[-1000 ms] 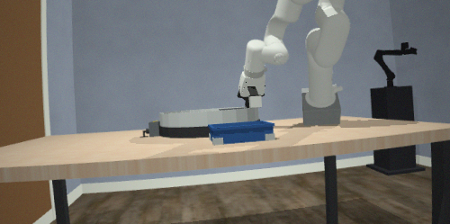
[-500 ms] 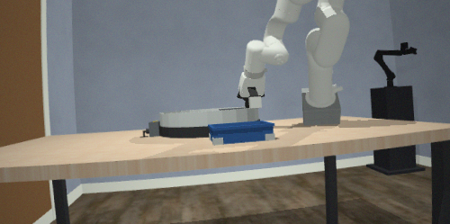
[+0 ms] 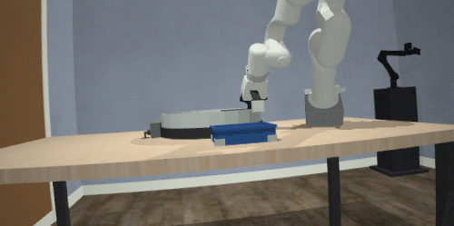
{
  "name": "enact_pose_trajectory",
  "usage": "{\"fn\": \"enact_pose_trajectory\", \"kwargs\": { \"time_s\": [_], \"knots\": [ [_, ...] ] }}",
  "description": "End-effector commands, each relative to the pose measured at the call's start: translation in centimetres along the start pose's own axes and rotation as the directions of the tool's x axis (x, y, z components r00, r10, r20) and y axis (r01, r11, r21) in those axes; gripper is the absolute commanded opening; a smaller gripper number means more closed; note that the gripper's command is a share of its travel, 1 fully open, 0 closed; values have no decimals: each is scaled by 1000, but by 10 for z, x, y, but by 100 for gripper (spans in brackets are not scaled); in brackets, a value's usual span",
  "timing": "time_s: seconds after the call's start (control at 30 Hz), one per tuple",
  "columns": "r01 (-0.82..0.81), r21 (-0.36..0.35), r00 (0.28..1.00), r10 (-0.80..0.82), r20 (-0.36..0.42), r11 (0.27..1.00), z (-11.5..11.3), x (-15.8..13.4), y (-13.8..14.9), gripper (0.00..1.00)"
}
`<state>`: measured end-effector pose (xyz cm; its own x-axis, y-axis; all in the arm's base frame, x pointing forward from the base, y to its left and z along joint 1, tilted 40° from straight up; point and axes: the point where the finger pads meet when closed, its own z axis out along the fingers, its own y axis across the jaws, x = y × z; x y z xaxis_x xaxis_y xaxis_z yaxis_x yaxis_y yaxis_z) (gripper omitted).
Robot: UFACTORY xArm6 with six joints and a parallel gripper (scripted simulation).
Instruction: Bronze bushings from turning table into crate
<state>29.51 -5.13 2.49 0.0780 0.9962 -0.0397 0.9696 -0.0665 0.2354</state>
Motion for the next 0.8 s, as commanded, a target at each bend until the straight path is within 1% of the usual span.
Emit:
{"fn": "enact_pose_trajectory", "kwargs": {
  "time_s": [0.0,0.07,0.1,0.77],
  "knots": [
    [-1,-2,1000,1,2,1000,0,0,1,10],
    [-1,-2,1000,1,2,1000,0,0,1,10],
    [-1,-2,1000,1,2,1000,0,0,1,0],
    [-1,-2,1000,1,2,1000,0,0,1,0]
  ]
}}
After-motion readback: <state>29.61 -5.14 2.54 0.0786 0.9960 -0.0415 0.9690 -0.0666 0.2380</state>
